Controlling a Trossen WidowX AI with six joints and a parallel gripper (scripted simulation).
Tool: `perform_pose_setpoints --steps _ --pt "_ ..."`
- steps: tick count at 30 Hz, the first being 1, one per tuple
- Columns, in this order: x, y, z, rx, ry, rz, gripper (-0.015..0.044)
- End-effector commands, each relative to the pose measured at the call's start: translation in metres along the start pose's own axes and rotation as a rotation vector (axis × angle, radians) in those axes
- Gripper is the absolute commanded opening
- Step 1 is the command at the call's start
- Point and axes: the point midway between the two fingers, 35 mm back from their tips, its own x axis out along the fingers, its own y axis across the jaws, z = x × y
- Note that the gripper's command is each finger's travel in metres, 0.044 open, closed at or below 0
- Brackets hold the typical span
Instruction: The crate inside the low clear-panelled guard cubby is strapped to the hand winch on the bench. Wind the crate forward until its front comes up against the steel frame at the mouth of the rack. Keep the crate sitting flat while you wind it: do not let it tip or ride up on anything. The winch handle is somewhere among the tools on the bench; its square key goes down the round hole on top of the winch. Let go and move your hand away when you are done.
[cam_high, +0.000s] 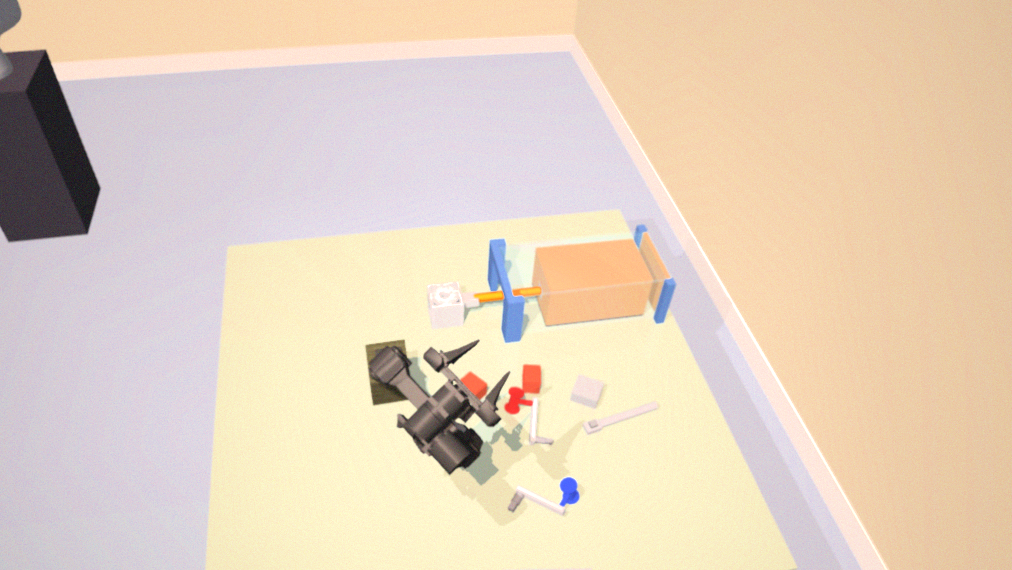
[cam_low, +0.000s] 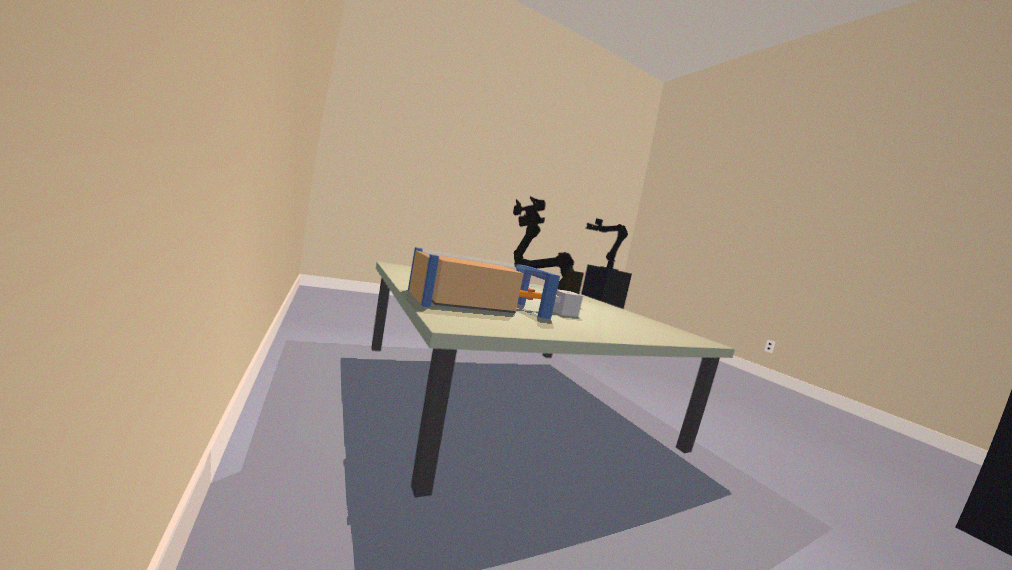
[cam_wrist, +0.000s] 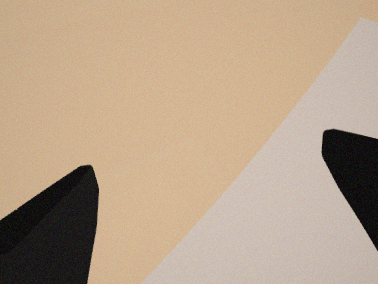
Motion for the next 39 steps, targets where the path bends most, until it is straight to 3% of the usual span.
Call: perform_pose_setpoints --steps 1,9,15,20,22,32,39 --pt "0.0 -0.001 0.0 -0.009 0.0 0.003 0.0426" --pt "0.003 -0.032 -0.02 -0.571 -0.05 0.157 0.044" --pt "0.028 -0.06 -0.027 -1.165 -0.23 0.245 0.044" --pt "0.065 -0.076 -0.016 -1.638 -0.437 0.213 0.044" --pt "0.079 -0.075 -0.013 -1.703 -0.496 0.216 0.044" --pt "0.144 -0.069 0.044 -2.262 -0.827 -0.094 0.044" --pt "0.177 -0.048 0.102 -2.582 -1.032 -0.517 0.044"
